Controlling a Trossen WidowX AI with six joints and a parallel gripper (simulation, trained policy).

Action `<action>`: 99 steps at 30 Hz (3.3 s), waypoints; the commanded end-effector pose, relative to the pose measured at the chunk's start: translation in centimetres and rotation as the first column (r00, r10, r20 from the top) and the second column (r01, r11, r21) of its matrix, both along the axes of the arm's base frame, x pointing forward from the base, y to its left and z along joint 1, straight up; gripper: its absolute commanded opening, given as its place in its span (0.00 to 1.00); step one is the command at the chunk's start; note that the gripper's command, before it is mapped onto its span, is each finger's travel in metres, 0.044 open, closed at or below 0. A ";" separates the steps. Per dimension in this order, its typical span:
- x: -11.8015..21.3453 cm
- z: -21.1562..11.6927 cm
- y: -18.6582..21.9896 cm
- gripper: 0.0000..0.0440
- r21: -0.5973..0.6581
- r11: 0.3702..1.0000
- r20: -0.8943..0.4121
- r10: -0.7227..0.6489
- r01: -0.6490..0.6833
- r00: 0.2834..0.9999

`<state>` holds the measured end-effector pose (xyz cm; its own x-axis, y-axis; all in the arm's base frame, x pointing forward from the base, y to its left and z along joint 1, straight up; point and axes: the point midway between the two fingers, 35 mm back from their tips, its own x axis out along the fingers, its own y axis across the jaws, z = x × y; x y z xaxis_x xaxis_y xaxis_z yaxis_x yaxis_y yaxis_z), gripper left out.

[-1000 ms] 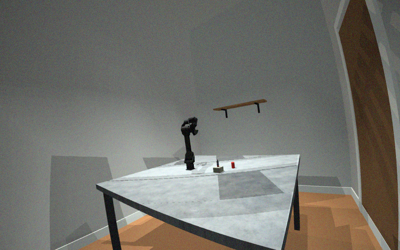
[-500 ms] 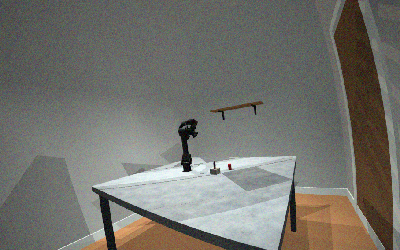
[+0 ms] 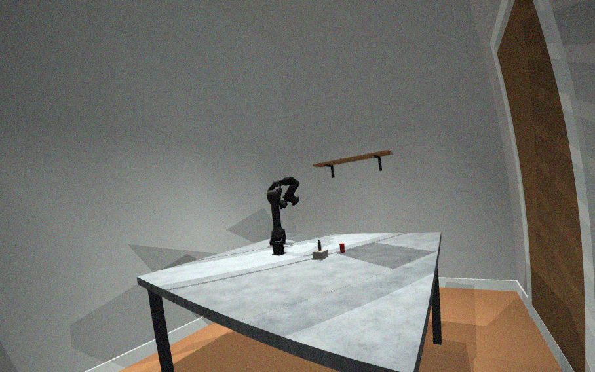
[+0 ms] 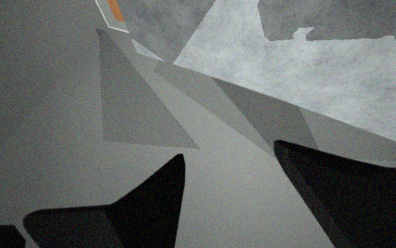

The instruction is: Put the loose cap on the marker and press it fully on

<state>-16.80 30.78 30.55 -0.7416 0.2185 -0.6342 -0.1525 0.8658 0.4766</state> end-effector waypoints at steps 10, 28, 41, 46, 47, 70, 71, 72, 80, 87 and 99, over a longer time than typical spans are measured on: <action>3.1 -1.1 1.6 0.74 0.004 0.999 0.056 -0.035 0.034 0.998; 7.9 -2.8 3.6 0.74 0.005 0.997 0.126 -0.081 0.081 0.989; 11.8 -4.1 4.7 0.74 0.007 0.993 0.174 -0.116 0.117 0.978; 13.3 -4.6 5.0 0.74 0.007 0.991 0.192 -0.129 0.130 0.973; 13.6 -4.7 5.1 0.74 0.007 0.991 0.195 -0.132 0.133 0.972; 21.4 -7.0 5.7 0.74 0.007 0.980 0.274 -0.194 0.199 0.942; 21.8 -7.1 5.7 0.74 0.007 0.979 0.277 -0.196 0.202 0.941; 22.1 -7.2 5.7 0.74 0.007 0.979 0.281 -0.199 0.205 0.939; 25.0 -8.0 5.5 0.74 0.006 0.973 0.307 -0.221 0.230 0.926; 27.6 -8.7 5.1 0.74 0.004 0.967 0.329 -0.240 0.253 0.913; 32.1 -9.9 3.9 0.74 0.003 0.956 0.367 -0.274 0.294 0.889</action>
